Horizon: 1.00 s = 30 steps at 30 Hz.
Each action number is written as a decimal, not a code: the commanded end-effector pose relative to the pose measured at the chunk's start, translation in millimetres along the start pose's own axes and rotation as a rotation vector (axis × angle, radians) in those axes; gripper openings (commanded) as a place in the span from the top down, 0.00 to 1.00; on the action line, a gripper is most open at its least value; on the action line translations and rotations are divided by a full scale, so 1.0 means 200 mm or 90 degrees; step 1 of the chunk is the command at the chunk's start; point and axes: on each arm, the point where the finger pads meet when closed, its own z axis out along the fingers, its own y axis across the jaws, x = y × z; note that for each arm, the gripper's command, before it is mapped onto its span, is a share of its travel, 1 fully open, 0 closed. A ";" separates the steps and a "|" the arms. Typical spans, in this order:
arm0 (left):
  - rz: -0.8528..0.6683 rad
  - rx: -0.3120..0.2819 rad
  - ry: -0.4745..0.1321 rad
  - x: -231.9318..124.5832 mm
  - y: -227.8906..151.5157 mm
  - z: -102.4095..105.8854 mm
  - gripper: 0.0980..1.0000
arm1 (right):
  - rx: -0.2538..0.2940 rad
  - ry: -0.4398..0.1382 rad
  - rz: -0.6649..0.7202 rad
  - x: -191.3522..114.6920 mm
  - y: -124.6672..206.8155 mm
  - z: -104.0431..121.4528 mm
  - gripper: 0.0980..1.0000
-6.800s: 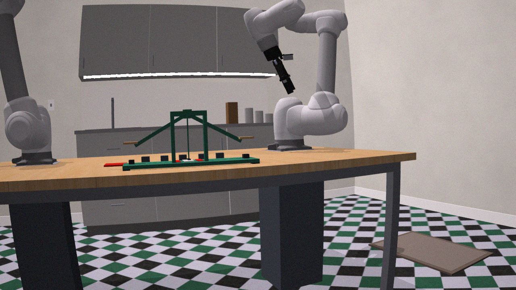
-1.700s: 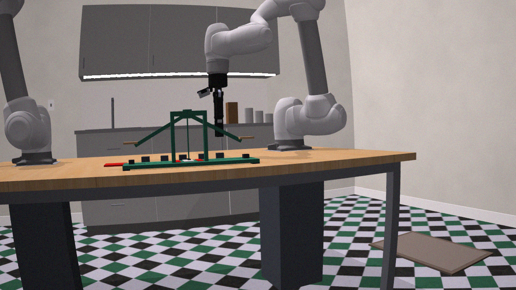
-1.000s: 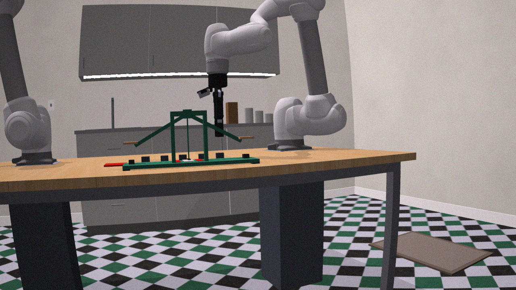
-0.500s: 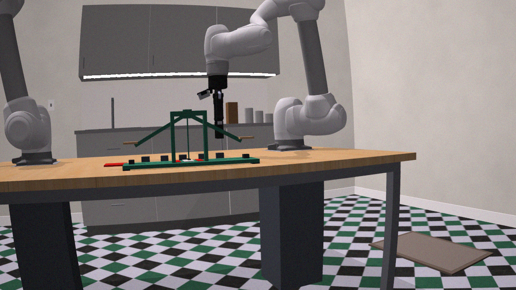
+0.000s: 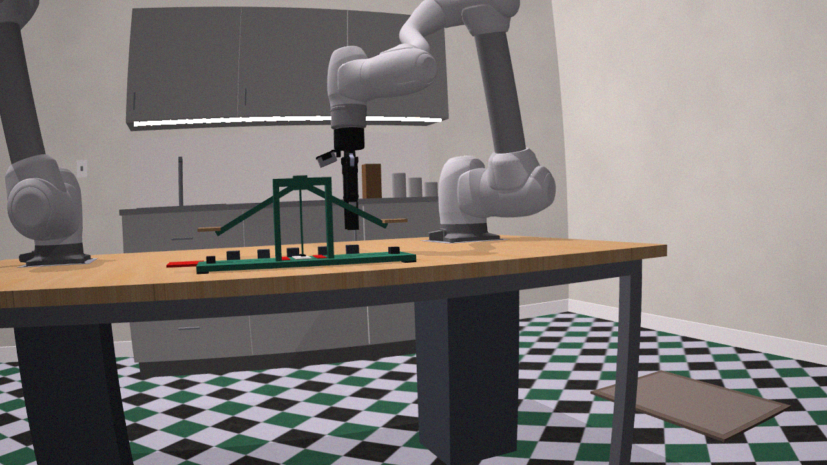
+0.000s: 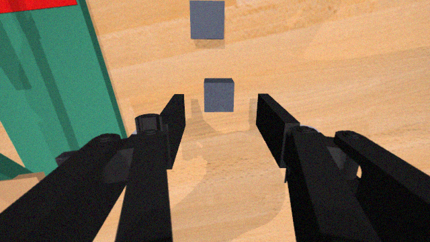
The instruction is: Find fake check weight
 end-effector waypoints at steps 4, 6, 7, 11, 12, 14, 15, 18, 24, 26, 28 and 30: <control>0.000 0.001 0.000 0.00 0.00 0.03 0.60 | 0.000 0.001 0.000 0.00 0.00 0.00 0.00; 0.000 0.001 0.000 0.00 0.00 0.05 0.60 | 0.000 0.001 0.000 0.00 0.00 0.00 0.00; 0.000 0.001 0.000 0.00 0.00 0.05 0.60 | 0.000 0.001 0.000 0.00 0.00 0.00 0.00; 0.000 0.001 0.000 0.00 0.00 0.08 0.60 | 0.000 0.001 0.000 0.00 0.00 0.00 0.00; 0.000 0.001 0.000 0.00 0.00 0.09 0.60 | 0.000 0.001 0.000 0.00 0.00 0.00 0.00; 0.000 0.001 0.000 0.00 0.00 0.10 0.60 | 0.000 0.001 0.000 0.00 0.00 0.00 0.00; 0.000 0.001 0.000 0.00 0.00 0.10 0.60 | 0.000 0.001 0.000 0.00 0.00 0.00 0.00; 0.000 0.001 0.000 0.00 0.00 0.12 0.60 | 0.000 0.001 0.000 0.00 0.00 0.00 0.00; 0.000 0.001 0.000 0.00 0.00 0.13 0.60 | 0.000 0.001 0.000 0.00 0.00 0.00 0.00; 0.000 0.001 0.000 0.00 0.00 0.13 0.60 | 0.000 0.001 0.000 0.00 0.00 0.00 0.00; 0.000 0.001 0.000 0.00 0.00 0.13 0.60 | 0.000 0.001 0.000 0.00 0.00 0.00 0.00; 0.000 0.001 0.000 0.00 0.00 0.13 0.60 | 0.000 0.001 0.000 0.00 0.00 0.00 0.00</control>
